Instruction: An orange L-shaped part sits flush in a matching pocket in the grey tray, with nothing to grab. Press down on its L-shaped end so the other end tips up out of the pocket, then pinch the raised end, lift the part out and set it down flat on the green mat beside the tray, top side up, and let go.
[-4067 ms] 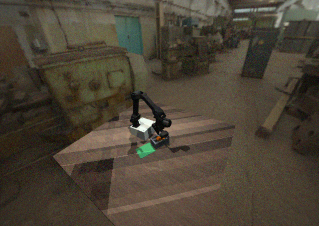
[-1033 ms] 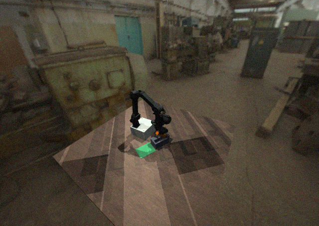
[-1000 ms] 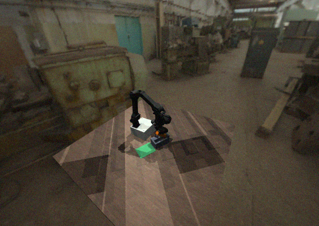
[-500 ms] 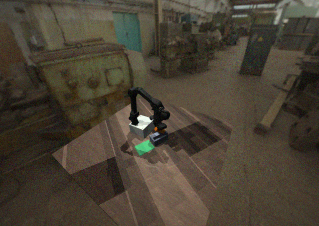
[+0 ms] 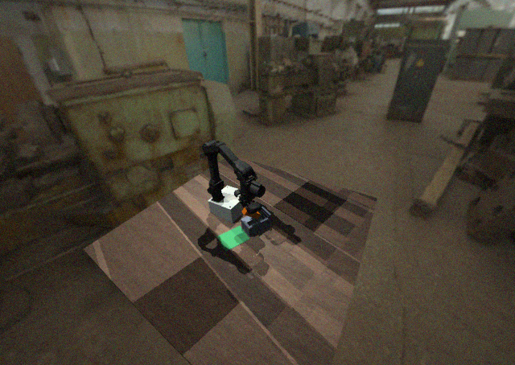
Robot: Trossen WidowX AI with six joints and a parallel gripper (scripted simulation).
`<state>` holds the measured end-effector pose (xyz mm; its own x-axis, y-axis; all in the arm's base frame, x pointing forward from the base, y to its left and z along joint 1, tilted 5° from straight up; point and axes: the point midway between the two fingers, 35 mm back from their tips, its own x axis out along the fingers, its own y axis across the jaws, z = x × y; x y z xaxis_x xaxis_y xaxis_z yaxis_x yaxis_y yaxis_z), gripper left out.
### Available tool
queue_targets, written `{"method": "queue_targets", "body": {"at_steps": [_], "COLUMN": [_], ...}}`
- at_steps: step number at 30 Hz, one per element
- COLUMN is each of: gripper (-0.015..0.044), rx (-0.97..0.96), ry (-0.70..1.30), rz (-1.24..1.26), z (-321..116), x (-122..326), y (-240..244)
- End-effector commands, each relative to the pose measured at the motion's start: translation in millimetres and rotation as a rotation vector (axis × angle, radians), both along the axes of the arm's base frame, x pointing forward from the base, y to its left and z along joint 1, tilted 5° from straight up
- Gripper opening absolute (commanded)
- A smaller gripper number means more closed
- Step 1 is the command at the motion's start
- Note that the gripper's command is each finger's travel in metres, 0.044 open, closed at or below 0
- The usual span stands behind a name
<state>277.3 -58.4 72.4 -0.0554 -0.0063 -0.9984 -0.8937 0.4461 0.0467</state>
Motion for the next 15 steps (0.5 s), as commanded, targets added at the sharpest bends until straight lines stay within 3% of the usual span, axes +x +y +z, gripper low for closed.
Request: {"method": "queue_targets", "body": {"at_steps": [1,15], "gripper": [0.0000,0.0000], "rx": [-0.003,-0.008], "ry": [0.006,0.008], "rz": [0.005,0.005], "z": [-1.2,1.3], "x": [-11.1,-43.2], "y": [-16.1,-70.3]}}
